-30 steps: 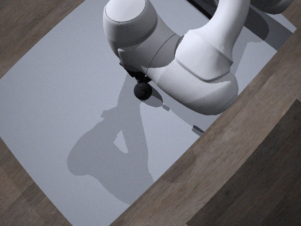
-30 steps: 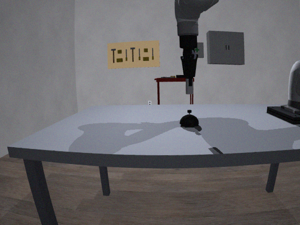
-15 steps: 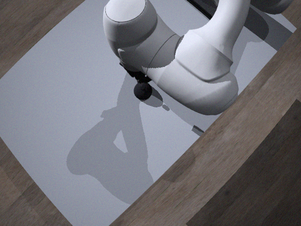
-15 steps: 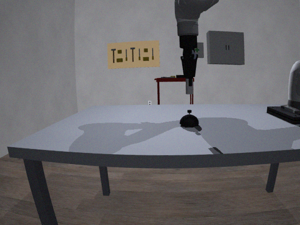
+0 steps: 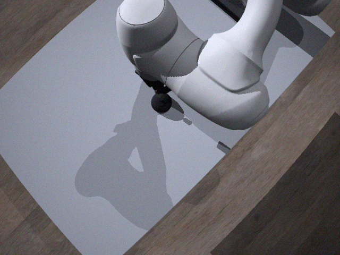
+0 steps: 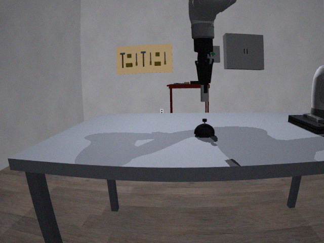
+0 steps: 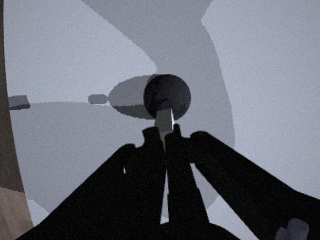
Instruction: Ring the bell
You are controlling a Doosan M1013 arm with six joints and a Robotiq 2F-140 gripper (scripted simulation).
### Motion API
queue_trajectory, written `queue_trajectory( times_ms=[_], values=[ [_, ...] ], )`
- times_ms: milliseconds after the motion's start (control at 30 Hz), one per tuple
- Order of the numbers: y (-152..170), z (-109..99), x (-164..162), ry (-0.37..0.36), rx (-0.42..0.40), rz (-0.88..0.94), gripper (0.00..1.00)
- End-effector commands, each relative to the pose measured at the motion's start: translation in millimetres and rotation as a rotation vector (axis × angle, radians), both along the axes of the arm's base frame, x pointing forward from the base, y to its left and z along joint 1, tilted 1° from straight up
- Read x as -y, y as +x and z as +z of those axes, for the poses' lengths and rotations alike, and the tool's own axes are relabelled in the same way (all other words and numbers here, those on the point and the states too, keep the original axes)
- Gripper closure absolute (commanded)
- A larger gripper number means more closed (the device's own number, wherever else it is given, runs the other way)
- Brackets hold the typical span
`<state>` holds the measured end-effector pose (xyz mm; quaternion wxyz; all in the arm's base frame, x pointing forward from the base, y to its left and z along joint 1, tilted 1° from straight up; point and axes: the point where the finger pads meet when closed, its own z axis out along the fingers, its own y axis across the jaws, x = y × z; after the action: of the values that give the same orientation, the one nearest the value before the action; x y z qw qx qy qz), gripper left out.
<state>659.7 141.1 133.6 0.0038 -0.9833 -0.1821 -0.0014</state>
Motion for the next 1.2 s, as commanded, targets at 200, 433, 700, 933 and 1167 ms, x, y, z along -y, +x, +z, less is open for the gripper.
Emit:
queue_trajectory(
  times_ms=[200,433,700,933,1167],
  values=[
    [0.0,0.1,0.0,0.0,0.0,0.0,1.0],
    [0.0,0.0,0.0,0.0,0.0,0.0,1.0],
    [0.1,-3.3,0.3,0.001,0.0,0.0,1.0],
    [0.3,-8.6,0.9,0.002,0.0,0.0,1.0],
    [0.8,-19.8,2.1,0.002,0.0,0.0,1.0]
  ],
)
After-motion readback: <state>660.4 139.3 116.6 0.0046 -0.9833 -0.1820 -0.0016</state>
